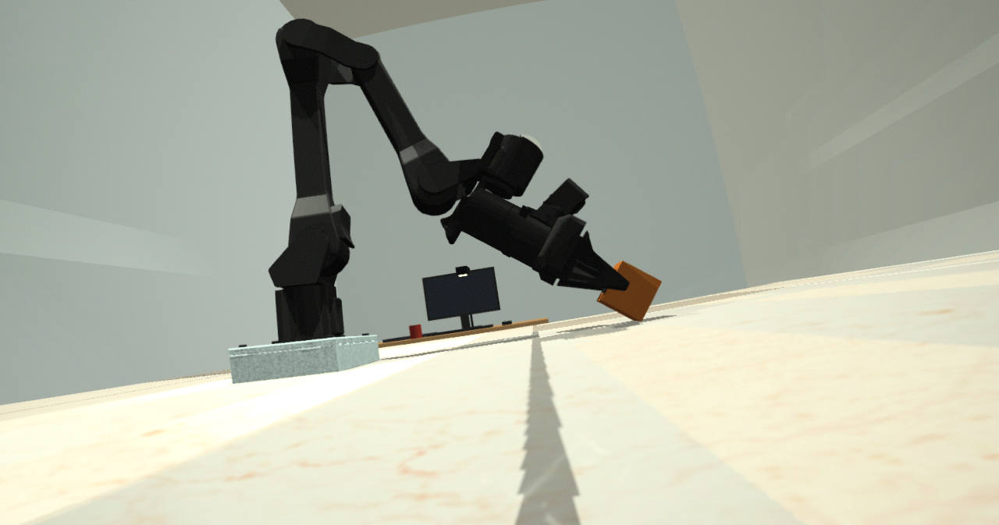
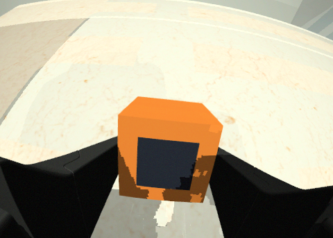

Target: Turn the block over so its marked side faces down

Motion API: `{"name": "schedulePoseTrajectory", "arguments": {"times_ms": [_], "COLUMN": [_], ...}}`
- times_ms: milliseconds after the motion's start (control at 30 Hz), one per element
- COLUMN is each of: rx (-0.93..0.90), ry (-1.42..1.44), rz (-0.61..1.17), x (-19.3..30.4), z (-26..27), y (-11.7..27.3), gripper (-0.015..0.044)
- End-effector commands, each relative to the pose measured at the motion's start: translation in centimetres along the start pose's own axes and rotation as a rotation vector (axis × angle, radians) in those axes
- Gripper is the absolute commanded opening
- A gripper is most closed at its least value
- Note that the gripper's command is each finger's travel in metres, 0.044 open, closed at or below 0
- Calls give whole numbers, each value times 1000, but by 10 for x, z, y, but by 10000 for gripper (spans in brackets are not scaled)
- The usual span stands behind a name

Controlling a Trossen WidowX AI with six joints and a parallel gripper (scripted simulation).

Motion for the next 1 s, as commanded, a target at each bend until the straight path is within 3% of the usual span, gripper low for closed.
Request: {"name": "schedulePoseTrajectory", "arguments": {"times_ms": [0, 400, 833, 967], "rx": [5, -6, -6, -6], "ry": [10, 4, 4, 4], "rz": [-24, -145, -148, -148], "x": [11, 15, 14, 14], "z": [-3, -5, -5, -5], "y": [2, 13, 13, 13], "gripper": [0, 0, 0, 105]}}
Point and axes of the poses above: the point midway between the two fingers, 35 mm back from their tips, its own y axis back along the fingers, its own z axis across the jaws, x = y × z, the point moved 2 cm from there along y, back along the fingers, and after that the axes turned 5 degrees about -y, right-handed, at the moved point
